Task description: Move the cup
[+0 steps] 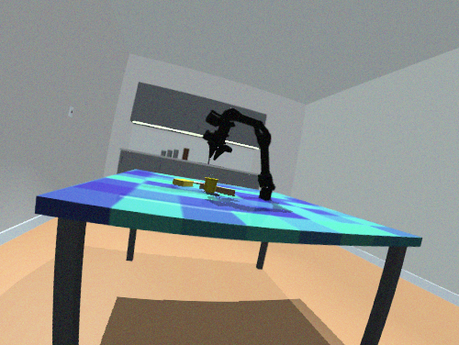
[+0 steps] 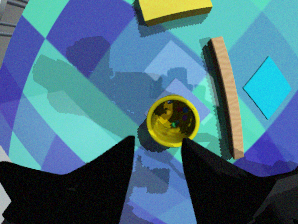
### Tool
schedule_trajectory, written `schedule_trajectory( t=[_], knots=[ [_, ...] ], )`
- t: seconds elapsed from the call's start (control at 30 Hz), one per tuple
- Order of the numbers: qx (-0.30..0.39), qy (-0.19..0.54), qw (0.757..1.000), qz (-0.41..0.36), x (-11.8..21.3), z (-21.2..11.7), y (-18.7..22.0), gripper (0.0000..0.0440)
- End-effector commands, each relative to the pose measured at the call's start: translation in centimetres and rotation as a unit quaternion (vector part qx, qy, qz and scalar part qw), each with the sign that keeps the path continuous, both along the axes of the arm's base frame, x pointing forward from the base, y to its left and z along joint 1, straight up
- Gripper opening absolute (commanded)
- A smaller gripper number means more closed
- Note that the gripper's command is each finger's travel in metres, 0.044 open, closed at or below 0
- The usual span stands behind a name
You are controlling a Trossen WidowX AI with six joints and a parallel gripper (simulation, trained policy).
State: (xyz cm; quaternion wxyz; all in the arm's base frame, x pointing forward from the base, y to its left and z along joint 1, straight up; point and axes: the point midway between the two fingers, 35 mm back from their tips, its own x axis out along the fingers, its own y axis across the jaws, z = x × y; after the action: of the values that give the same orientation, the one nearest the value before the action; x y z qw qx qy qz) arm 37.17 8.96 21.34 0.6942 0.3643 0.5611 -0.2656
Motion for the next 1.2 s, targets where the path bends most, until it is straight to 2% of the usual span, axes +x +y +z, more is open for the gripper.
schedule_trajectory(
  t=[0.0, 0.47, 1.17],
  knots=[
    [-0.014, 0.035, 0.999, -0.006, -0.5, -1.4, -0.1, 0.0157],
    [-0.052, 0.116, 0.991, -0.03, -1.8, -6.0, -0.6, 0.0171],
    [-0.08, 0.165, 0.983, -0.032, -2.6, -13.2, -0.9, 0.0191]
  ],
)
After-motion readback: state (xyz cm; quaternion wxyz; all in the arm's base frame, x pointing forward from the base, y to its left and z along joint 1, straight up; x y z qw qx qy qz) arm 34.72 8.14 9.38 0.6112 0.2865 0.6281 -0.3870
